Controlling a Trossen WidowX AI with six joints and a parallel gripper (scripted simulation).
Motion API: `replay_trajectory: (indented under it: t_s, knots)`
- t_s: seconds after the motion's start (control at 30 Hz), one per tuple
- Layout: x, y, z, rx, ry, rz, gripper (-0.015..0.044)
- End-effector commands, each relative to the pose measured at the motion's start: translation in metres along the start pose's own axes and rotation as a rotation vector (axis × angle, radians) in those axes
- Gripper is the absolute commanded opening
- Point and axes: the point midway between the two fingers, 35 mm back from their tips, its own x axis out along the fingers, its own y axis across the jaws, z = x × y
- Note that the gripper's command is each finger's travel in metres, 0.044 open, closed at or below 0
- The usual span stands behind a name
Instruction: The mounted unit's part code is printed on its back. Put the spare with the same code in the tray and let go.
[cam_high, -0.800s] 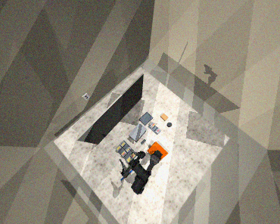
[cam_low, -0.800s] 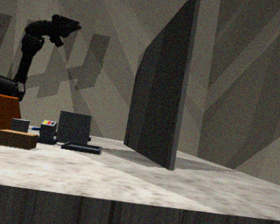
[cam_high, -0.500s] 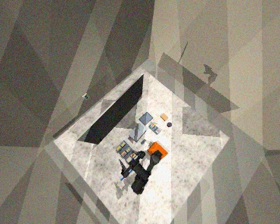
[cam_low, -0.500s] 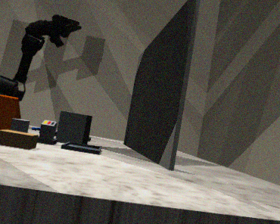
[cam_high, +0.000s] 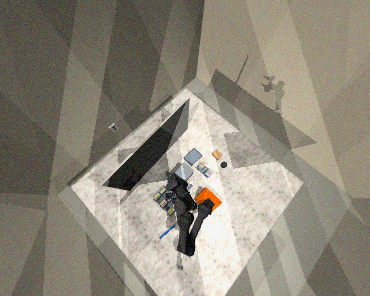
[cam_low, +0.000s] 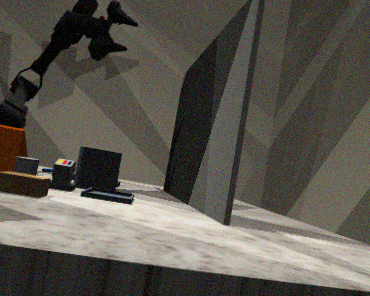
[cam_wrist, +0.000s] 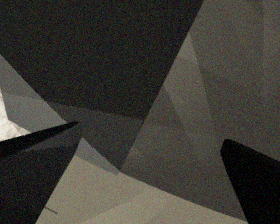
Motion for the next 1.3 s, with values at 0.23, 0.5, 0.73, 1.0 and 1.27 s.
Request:
replay_trajectory:
  t_s: [0.23, 0.5, 0.73, 1.0, 1.27]
  knots:
    - [0.111, 0.113, -0.013, 0.788, 0.135, 0.658, 0.0440]
    - [0.144, 0.205, 0.008, 1.126, 0.443, 1.113, 0.0440]
    - [0.148, 0.261, 0.026, 1.249, 0.731, 1.376, 0.0440]
    - [0.148, 0.261, 0.026, 1.249, 0.731, 1.376, 0.0440]
    - [0.148, 0.261, 0.026, 1.249, 0.731, 1.376, 0.0440]
